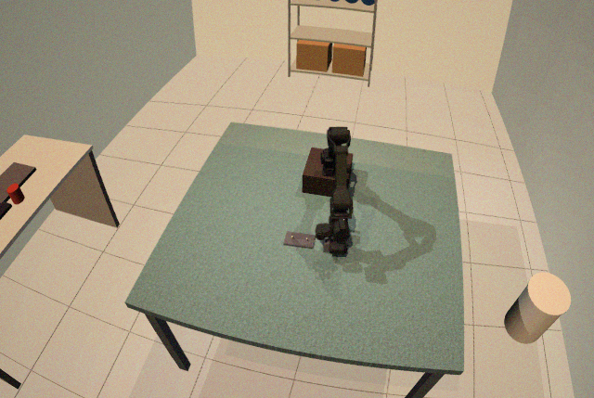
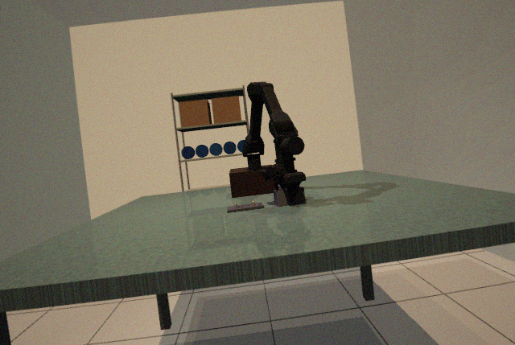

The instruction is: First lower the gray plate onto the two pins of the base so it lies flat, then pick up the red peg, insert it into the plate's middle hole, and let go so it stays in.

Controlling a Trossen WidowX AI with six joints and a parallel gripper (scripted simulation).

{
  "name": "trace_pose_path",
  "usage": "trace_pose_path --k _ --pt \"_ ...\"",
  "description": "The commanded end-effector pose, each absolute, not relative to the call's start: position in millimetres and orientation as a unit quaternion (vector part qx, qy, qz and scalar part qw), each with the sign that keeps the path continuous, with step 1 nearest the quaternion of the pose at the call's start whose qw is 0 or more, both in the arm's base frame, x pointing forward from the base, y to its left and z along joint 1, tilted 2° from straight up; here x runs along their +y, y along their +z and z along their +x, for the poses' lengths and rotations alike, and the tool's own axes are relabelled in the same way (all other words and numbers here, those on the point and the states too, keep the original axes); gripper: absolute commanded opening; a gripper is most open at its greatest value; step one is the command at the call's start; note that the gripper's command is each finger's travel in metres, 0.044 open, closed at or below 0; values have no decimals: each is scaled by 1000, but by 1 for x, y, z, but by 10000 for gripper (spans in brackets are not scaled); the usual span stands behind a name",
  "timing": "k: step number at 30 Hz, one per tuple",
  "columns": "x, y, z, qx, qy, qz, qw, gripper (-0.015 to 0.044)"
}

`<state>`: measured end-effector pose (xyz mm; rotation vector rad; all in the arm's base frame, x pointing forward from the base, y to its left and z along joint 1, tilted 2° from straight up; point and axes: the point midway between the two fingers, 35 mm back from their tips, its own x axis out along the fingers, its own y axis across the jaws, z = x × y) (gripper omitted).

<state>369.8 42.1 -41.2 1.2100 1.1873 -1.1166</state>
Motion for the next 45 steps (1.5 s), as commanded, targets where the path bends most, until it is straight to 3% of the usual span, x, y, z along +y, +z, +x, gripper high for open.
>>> trace_pose_path --k 1,4,8,45 --pt "42 -41 370 496 -468 506 529 111" --pt "42 -41 370 496 -468 506 529 91" --pt "41 -39 370 497 -464 504 532 0" --pt "40 70 361 496 -466 505 531 0"
